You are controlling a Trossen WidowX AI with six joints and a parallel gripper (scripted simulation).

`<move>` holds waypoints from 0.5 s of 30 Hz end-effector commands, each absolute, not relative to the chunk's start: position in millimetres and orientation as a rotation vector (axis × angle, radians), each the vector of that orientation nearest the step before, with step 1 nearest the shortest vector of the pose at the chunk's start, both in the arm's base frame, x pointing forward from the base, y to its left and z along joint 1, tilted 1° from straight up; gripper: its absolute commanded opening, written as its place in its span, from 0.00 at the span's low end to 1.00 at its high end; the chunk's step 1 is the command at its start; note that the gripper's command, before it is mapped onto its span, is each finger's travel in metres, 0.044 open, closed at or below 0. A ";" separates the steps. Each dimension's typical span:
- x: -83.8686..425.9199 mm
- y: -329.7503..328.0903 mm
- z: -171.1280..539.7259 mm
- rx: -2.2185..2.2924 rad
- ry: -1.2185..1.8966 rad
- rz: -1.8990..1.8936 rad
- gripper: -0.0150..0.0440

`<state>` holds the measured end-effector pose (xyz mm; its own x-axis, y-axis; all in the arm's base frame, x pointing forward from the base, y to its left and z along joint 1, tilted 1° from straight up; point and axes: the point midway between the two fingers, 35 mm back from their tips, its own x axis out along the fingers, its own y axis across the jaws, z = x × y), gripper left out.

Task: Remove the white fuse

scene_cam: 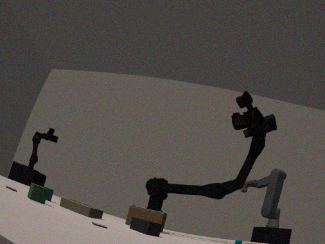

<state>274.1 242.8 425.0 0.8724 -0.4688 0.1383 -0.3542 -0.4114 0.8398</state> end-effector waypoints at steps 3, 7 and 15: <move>261.5 237.6 444.6 2.048 -0.631 -0.083 0.80; 223.1 217.5 480.8 2.330 -0.662 0.084 0.62; 149.8 136.6 538.8 3.078 -0.658 0.474 0.36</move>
